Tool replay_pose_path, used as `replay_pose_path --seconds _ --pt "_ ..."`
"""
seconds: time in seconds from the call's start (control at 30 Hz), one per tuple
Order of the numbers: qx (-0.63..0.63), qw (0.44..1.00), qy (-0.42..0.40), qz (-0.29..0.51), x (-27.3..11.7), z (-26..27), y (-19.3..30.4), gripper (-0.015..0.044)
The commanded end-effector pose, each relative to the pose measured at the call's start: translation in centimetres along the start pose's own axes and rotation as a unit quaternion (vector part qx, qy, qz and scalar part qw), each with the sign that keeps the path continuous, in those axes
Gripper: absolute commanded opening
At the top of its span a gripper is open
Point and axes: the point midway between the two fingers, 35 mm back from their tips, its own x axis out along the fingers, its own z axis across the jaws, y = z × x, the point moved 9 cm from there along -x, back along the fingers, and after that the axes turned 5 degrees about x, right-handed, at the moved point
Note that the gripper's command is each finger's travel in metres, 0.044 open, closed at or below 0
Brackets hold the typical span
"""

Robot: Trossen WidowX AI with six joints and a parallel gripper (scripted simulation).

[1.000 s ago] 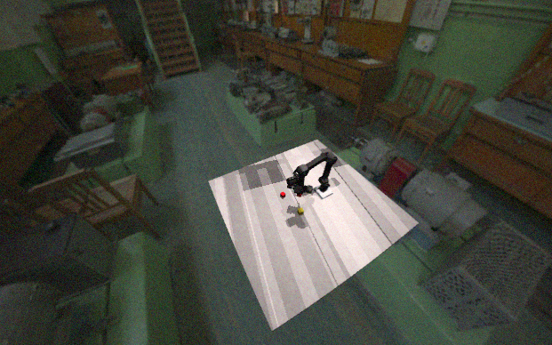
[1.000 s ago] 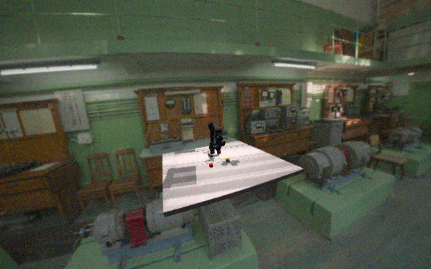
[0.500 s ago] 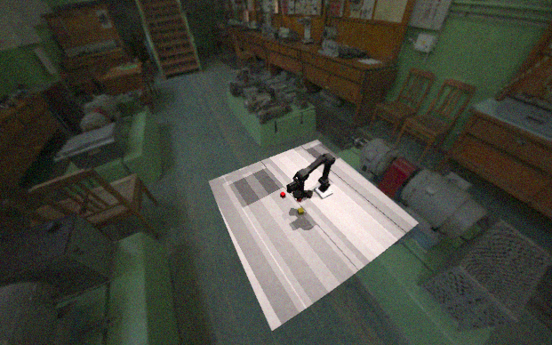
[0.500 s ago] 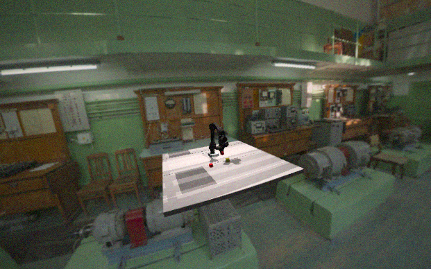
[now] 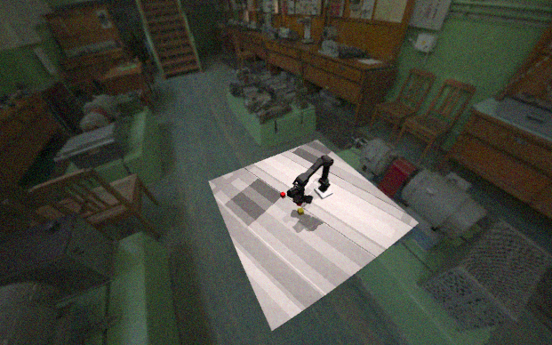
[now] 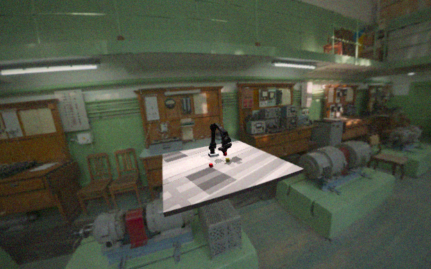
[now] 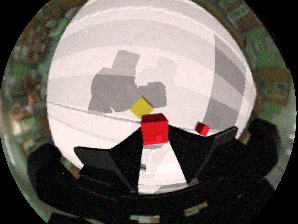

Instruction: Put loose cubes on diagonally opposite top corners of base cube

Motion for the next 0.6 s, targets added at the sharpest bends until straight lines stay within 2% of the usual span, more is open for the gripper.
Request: replay_pose_path --seconds 0.0,0.57 --pt "0.013 1.000 0.002 -0.004 0.1 0.5 -1.0 0.0105" --pt "0.052 0.999 0.004 -0.003 1.3 2.4 -3.6 0.0105"
